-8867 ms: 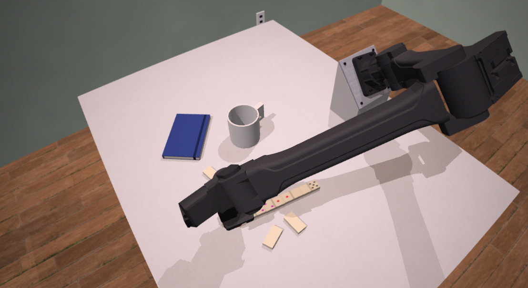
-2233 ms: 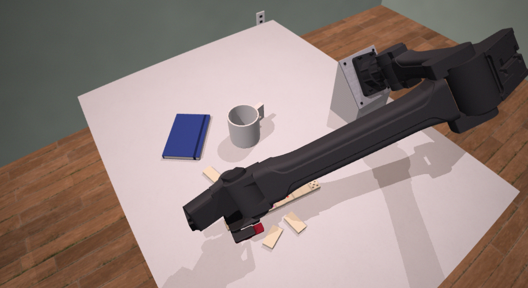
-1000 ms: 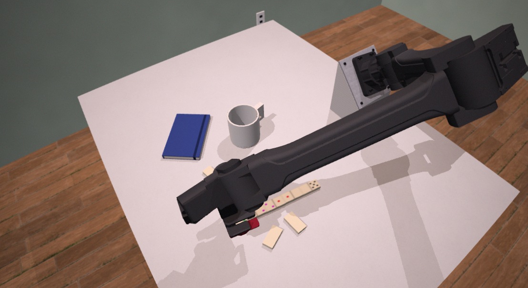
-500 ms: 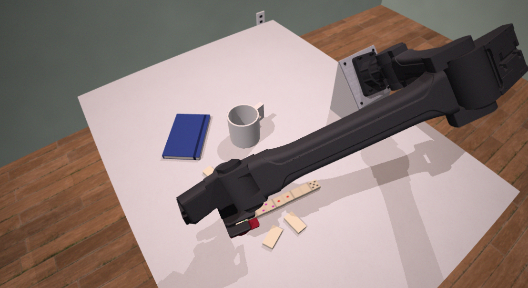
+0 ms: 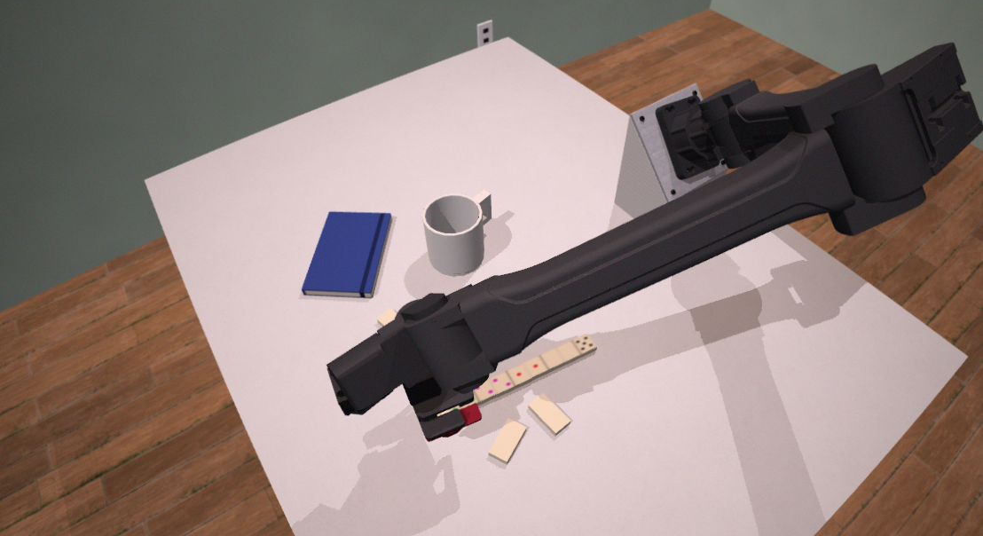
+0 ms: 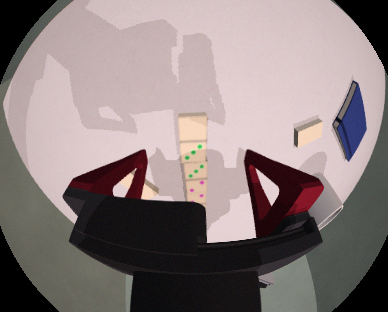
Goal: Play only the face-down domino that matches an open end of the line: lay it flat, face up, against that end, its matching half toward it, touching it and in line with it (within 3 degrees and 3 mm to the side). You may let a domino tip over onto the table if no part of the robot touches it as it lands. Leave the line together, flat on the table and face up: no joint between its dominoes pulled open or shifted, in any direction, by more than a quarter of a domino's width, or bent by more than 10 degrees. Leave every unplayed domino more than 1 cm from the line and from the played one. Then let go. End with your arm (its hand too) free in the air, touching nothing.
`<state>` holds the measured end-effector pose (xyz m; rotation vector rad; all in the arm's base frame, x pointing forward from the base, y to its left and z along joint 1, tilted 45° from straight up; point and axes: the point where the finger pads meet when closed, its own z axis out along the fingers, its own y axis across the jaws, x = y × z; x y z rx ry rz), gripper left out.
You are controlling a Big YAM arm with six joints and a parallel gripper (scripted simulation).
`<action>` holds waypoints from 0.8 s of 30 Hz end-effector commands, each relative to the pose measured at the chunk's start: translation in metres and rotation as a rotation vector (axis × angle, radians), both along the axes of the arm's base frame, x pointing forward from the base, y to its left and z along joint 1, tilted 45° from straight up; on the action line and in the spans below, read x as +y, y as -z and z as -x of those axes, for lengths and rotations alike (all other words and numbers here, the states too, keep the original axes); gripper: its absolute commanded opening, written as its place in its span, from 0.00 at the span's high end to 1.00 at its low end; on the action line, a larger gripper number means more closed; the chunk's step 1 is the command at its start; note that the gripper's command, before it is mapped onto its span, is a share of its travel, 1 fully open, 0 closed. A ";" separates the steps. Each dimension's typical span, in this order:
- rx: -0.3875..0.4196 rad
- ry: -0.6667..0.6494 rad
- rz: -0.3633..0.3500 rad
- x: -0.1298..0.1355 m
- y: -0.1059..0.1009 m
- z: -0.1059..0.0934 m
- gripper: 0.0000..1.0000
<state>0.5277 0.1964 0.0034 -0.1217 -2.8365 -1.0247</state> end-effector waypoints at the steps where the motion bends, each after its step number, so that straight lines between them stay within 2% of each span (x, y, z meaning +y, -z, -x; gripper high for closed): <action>1: -0.020 0.007 -0.003 -0.012 -0.017 -0.008 0.06; 9: -0.063 0.017 -0.011 -0.054 -0.070 -0.026 0.06; 16: -0.063 0.017 -0.011 -0.054 -0.070 -0.026 0.06; 17: -0.017 0.030 -0.003 -0.051 -0.052 -0.013 0.06; 24: -0.053 0.028 -0.009 -0.050 -0.064 -0.020 0.06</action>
